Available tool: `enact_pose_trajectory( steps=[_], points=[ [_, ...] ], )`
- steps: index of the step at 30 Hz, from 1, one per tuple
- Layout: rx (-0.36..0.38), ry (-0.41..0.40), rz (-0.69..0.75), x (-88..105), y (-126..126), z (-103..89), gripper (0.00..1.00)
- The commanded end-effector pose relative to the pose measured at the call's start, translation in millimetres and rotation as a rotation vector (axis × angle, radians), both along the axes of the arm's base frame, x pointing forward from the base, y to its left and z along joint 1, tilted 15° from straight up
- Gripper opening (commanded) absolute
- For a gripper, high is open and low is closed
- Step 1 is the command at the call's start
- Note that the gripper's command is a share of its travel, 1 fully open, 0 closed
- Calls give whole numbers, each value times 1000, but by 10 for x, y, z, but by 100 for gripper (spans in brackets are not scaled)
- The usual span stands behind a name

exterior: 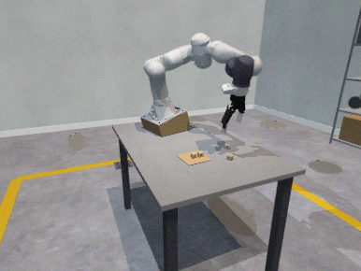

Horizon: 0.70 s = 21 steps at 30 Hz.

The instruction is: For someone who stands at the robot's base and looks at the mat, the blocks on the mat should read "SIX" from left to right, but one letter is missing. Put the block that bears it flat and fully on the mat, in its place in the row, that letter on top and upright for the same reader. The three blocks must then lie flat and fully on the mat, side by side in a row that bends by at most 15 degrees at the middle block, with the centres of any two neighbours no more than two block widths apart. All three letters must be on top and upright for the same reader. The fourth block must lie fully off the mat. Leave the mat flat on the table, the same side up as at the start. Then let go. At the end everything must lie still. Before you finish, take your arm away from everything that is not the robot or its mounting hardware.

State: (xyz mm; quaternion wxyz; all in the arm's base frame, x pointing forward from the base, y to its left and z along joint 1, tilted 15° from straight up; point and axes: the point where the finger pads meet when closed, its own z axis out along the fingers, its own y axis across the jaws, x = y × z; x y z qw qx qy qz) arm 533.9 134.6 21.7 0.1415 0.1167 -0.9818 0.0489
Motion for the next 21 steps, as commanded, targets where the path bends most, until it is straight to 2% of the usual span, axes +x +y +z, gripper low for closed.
enact_pose_trajectory(
  steps=[1, 10, 12, 21],
  points=[
    [38, 13, 133, 45, -38, 112, 100],
    [81, 13, 247, 138, -89, 341, 100],
    [81, 13, 247, 138, -89, 341, 100],
    [131, 11, 385, 238, -159, 621, 100]
  ],
)
